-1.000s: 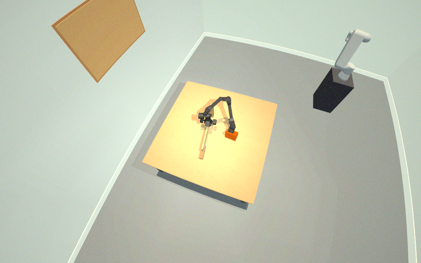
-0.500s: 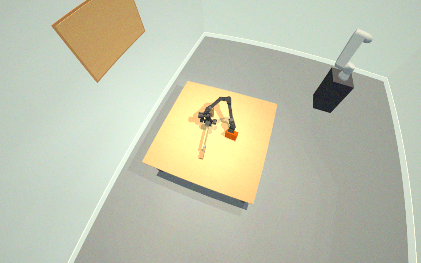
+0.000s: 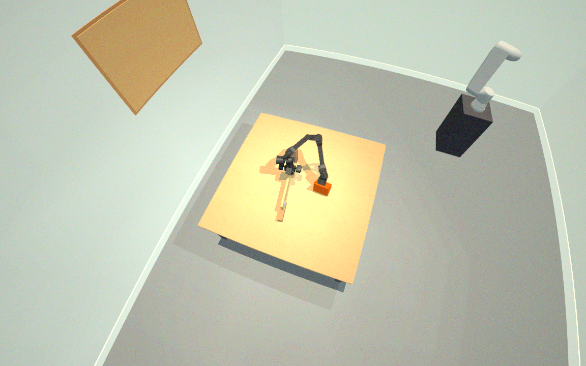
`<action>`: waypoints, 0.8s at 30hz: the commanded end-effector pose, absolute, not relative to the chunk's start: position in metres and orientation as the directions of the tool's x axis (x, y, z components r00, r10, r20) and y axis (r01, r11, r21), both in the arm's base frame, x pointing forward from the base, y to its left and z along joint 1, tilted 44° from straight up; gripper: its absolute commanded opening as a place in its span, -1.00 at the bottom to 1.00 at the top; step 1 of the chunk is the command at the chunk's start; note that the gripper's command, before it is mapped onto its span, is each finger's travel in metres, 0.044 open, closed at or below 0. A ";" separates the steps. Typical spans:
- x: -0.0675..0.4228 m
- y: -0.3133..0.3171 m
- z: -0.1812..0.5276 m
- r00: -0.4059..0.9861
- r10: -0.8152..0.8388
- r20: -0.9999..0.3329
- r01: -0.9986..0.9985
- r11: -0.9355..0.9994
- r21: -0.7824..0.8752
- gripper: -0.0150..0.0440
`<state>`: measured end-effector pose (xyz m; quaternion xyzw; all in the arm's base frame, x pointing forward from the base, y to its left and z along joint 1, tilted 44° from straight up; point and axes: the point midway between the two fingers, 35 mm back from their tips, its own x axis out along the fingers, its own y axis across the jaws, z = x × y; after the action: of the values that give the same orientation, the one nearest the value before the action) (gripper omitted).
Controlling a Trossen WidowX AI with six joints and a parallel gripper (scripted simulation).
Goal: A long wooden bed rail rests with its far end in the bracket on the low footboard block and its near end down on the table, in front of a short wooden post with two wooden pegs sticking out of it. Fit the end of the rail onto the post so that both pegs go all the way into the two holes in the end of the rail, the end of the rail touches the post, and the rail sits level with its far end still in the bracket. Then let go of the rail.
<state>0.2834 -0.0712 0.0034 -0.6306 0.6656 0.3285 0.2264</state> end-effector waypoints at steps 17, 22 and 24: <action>0.286 -0.075 0.009 -0.095 -0.689 -0.718 -0.989 -0.017 0.148 -0.49; 0.286 -0.077 0.010 -0.095 -0.689 -0.718 -0.989 -0.017 0.148 -0.49; 0.286 -0.077 0.011 -0.095 -0.689 -0.718 -0.989 -0.017 0.148 -0.49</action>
<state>0.2839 -0.0771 0.0080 -0.6301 0.6656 0.3292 0.2269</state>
